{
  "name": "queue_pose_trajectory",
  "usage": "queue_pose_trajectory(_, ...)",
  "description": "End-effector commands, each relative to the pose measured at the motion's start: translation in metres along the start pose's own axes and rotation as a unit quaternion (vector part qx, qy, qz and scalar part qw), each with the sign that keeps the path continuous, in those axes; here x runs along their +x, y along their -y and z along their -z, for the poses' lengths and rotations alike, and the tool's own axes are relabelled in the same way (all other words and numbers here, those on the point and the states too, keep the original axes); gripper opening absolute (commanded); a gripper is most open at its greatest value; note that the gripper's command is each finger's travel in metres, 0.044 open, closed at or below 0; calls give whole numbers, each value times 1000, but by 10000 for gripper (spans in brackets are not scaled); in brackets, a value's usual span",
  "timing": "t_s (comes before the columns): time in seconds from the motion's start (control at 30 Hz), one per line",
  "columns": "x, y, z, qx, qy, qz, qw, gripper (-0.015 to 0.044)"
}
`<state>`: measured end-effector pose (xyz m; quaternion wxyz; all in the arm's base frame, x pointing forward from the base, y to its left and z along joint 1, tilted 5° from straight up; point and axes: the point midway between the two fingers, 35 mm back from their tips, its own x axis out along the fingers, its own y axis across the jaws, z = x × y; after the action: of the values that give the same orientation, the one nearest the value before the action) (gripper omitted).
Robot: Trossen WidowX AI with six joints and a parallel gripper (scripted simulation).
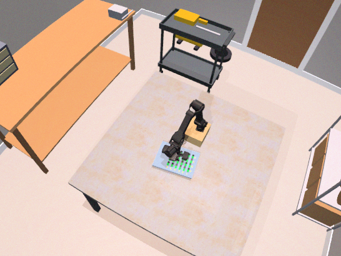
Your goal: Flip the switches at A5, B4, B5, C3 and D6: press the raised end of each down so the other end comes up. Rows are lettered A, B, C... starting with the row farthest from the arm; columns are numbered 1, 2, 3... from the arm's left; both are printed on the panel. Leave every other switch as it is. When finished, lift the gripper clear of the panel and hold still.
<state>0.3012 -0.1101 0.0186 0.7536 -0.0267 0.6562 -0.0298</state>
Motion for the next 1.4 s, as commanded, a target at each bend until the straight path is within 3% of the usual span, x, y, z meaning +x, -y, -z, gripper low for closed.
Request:
queue_pose_trajectory(0.0,1,0,0,-3,1,-1,1000,0)
queue_pose_trajectory(0.87,5,0,0,-3,1,-1,1000,0)
queue_pose_trajectory(1.07,-58,0,-3,-3,-12,-1,1000,0)
queue_pose_trajectory(1.23,-61,-2,-2,-3,-12,-2,1000,0)
queue_pose_trajectory(1.37,-62,-45,24,-3,-13,-3,1000,0)
